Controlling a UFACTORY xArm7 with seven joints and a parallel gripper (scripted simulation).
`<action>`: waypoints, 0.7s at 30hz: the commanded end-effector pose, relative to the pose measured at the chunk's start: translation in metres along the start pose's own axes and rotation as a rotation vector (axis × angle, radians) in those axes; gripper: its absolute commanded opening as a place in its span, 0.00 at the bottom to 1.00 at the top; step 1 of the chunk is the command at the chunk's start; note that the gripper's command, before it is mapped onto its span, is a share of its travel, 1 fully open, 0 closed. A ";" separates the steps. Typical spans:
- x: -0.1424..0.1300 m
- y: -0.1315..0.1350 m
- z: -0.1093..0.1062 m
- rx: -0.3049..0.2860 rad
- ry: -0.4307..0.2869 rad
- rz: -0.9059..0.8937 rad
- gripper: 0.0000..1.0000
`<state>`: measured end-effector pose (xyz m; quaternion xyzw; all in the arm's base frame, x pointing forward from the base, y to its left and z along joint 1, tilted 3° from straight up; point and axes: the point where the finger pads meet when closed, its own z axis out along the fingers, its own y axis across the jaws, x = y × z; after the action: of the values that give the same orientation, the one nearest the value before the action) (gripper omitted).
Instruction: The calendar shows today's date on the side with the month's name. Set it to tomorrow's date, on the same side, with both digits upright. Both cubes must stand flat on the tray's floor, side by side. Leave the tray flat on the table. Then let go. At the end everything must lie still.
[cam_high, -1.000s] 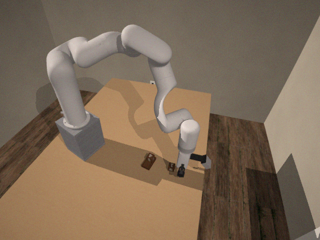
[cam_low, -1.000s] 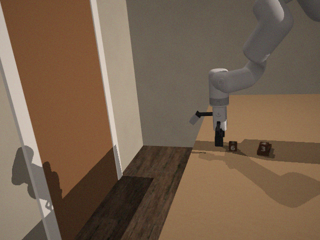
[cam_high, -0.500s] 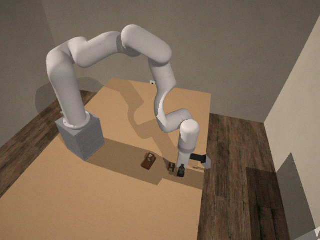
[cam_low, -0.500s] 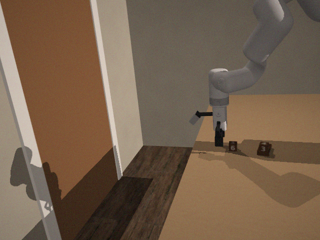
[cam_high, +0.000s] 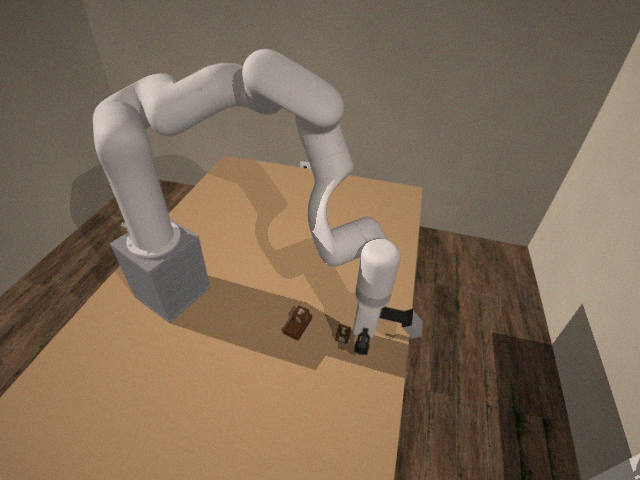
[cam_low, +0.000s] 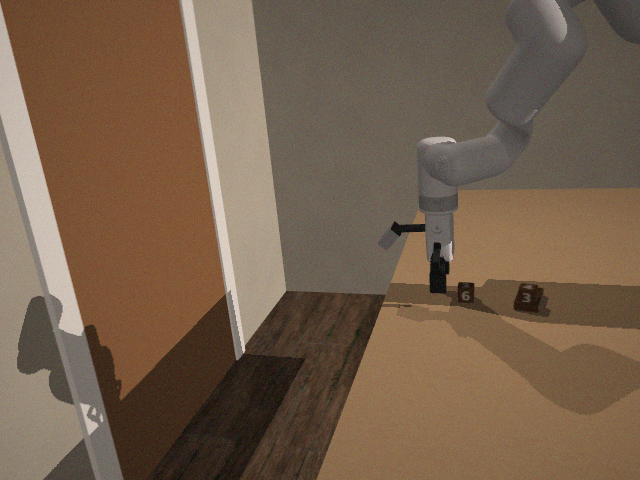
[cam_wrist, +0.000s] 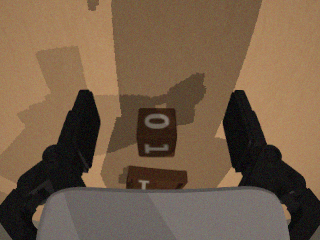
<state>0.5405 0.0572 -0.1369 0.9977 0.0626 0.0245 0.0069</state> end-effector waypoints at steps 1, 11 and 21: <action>0.002 0.000 -0.002 0.000 0.004 0.000 1.00; 0.002 0.000 -0.022 0.000 0.004 0.000 1.00; 0.002 0.000 -0.060 0.000 0.004 0.000 1.00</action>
<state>0.5388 0.0579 -0.0834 0.9977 0.0625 0.0255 0.0067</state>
